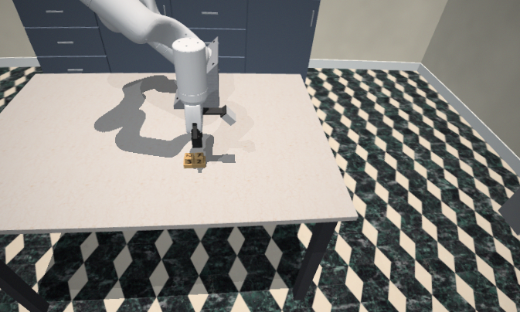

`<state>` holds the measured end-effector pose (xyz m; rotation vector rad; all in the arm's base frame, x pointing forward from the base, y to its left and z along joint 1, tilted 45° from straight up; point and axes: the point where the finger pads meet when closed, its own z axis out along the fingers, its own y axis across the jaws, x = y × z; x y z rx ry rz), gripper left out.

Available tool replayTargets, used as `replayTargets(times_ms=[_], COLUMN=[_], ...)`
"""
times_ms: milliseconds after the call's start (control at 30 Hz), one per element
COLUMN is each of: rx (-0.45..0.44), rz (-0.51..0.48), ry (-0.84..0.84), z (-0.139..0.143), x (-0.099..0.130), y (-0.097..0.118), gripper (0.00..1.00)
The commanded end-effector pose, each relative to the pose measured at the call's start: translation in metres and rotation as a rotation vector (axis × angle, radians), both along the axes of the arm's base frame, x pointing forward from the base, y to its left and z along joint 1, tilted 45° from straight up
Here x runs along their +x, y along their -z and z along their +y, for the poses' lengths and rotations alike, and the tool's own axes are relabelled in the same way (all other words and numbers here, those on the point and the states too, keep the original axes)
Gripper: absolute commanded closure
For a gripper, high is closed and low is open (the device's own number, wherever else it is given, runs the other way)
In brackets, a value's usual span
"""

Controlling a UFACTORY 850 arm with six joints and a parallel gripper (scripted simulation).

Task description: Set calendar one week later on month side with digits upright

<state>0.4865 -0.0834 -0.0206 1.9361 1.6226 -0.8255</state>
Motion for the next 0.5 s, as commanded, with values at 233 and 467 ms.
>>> replayTargets(times_ms=[233, 467], rx=[0.0, 0.0], rz=[-0.001, -0.001], ry=[-0.001, -0.001], z=[-0.0036, -0.0096], x=[0.0, -0.0011], y=[0.0037, 0.0098], gripper=[0.53, 0.53])
